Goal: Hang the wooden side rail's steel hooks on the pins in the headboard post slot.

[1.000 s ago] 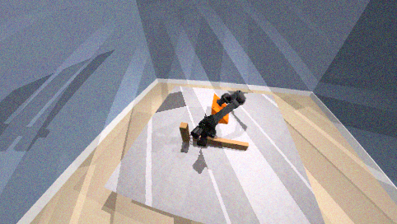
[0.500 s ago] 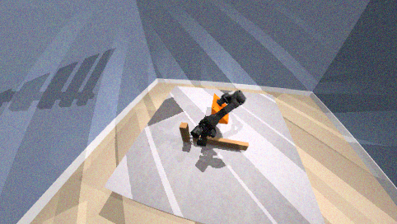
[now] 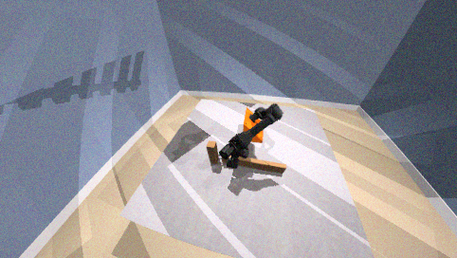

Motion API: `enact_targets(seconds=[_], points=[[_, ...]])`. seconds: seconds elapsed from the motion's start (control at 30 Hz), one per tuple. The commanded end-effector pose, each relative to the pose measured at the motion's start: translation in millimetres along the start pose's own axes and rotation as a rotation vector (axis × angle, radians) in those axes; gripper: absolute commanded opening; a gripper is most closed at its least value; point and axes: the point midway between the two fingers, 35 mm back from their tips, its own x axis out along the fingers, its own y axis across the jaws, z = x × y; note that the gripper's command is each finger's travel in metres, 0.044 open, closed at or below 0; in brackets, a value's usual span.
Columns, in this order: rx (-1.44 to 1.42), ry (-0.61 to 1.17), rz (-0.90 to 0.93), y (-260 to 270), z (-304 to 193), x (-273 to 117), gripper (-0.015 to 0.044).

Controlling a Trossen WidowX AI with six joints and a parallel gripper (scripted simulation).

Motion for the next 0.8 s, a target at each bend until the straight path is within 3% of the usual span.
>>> enact_targets(seconds=[0.0,0.77], points=[[-0.002,0.001,-0.011,-1.2,-1.0,-5.3,0.0],[-0.002,0.001,-0.011,-1.3,-1.1,-8.6,0.0]])
